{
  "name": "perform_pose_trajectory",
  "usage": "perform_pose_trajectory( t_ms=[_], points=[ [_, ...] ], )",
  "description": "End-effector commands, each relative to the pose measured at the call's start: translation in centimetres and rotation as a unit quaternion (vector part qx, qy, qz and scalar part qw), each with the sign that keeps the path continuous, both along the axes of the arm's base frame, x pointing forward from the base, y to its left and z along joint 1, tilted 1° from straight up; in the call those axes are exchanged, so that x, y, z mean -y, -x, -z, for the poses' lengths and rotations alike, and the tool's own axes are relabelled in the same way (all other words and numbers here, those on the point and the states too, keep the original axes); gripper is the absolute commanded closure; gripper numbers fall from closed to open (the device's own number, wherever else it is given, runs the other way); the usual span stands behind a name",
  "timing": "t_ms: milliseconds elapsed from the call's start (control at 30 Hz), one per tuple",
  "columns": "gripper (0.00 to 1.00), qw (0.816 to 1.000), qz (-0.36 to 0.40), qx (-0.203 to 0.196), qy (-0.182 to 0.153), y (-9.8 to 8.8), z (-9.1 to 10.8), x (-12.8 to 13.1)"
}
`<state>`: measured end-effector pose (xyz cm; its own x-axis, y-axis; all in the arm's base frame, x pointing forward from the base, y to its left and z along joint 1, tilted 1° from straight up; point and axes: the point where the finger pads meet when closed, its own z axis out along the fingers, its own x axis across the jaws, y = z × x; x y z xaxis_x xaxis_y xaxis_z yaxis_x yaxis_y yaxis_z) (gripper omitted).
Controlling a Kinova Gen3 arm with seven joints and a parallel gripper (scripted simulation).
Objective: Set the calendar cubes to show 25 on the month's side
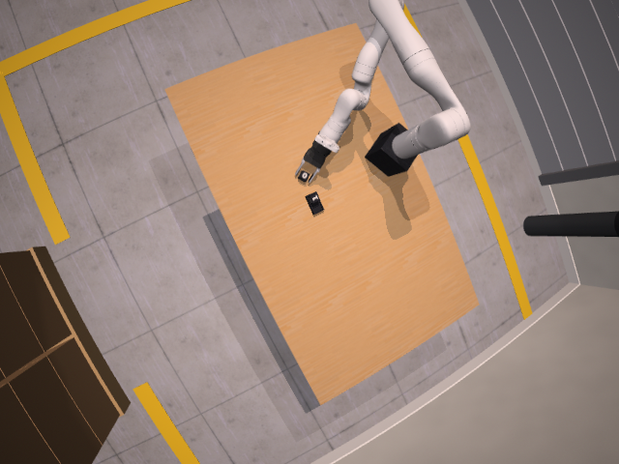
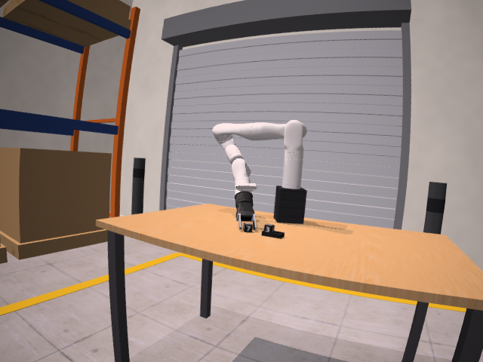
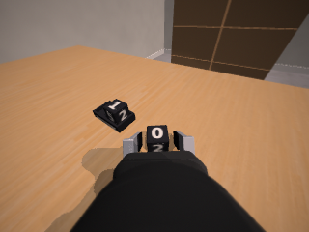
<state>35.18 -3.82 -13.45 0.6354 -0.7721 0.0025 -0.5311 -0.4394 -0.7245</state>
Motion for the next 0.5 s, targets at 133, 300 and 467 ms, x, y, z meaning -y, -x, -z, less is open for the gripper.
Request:
perform_pose_trajectory(
  t_ms=[133,300,467],
  points=[
    [0.0,1.0,0.0,0.0,0.0,0.0,0.0,0.0],
    [0.0,1.0,0.0,0.0,0.0,0.0,-0.2,0.0],
    [0.0,1.0,0.0,0.0,0.0,0.0,-1.1,0.0]
  ],
)
